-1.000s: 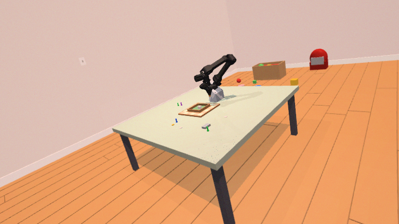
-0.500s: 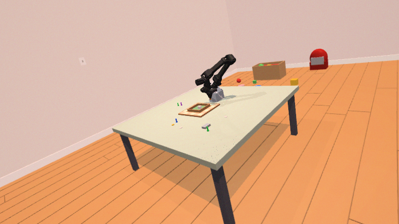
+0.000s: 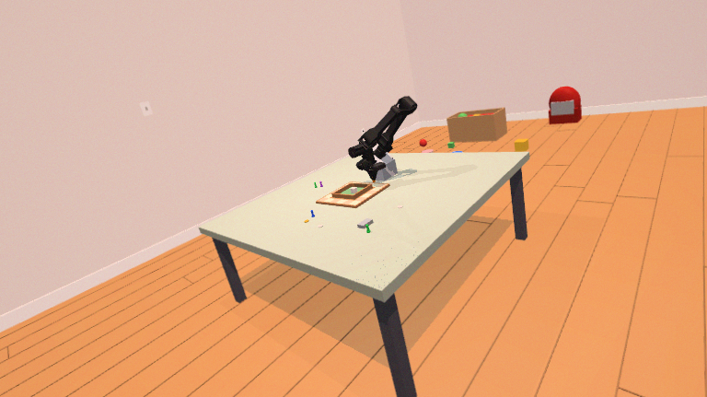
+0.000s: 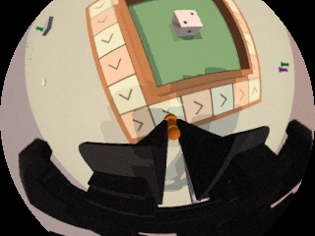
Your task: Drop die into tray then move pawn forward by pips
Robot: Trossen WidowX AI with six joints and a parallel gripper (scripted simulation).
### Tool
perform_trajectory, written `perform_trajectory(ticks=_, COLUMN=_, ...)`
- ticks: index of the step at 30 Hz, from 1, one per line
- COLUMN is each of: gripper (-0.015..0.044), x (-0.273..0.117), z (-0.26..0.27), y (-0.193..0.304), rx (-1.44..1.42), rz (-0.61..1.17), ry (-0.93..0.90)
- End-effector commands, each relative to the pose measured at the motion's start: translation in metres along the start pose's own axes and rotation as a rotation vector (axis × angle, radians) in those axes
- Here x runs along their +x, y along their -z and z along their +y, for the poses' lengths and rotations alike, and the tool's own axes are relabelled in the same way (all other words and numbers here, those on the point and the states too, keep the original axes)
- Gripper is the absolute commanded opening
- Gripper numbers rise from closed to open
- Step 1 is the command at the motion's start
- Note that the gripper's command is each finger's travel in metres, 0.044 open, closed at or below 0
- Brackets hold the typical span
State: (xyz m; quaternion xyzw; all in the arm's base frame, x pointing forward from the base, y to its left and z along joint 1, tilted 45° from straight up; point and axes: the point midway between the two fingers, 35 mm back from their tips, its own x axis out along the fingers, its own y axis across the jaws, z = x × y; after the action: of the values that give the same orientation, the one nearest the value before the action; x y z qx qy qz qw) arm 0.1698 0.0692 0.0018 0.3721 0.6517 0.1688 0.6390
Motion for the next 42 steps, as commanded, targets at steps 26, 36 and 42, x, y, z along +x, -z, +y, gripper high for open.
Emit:
perform_trajectory(ticks=26, gripper=0.0263, x=0.016, z=0.0, y=-0.001, rx=0.0, rz=-0.003, ry=-0.002)
perform_trajectory(ticks=36, gripper=0.044, x=-0.036, z=-0.001, y=-0.001, rx=0.01, rz=0.006, ry=-0.004)
perform_trajectory(ticks=42, gripper=0.044, x=-0.071, z=-0.02, y=-0.012, rx=-0.05, rz=0.0, ry=0.012)
